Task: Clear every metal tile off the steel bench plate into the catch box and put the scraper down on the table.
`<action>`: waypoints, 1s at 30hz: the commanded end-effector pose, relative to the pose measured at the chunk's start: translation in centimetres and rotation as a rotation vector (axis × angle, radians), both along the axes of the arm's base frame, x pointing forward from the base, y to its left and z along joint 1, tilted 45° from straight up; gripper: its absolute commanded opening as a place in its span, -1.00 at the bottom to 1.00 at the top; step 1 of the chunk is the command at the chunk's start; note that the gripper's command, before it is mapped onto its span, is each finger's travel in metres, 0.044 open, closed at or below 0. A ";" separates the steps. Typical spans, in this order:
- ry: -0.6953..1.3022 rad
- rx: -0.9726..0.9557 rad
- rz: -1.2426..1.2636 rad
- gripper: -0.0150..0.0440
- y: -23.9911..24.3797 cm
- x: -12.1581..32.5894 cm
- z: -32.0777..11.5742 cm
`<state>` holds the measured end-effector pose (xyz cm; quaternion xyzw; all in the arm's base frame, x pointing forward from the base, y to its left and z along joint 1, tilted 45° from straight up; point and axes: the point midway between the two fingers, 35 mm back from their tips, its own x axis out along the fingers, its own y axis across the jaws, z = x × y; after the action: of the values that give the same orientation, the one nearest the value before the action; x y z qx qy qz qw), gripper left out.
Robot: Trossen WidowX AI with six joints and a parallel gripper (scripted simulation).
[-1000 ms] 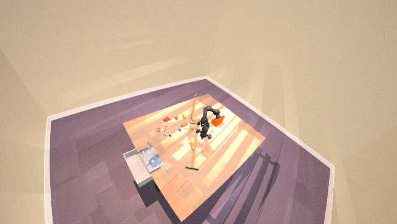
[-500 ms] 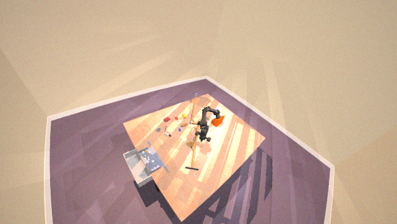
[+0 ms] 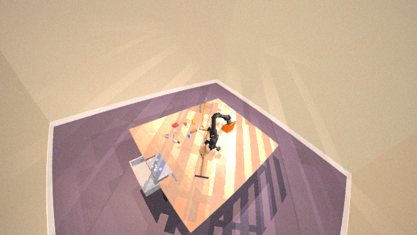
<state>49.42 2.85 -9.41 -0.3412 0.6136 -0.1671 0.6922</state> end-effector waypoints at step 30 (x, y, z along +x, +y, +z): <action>-0.010 -0.010 -0.027 -0.49 -3.3 0.7 -1.4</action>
<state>49.85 -0.01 -11.03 -0.3352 0.6133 -0.1794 0.6923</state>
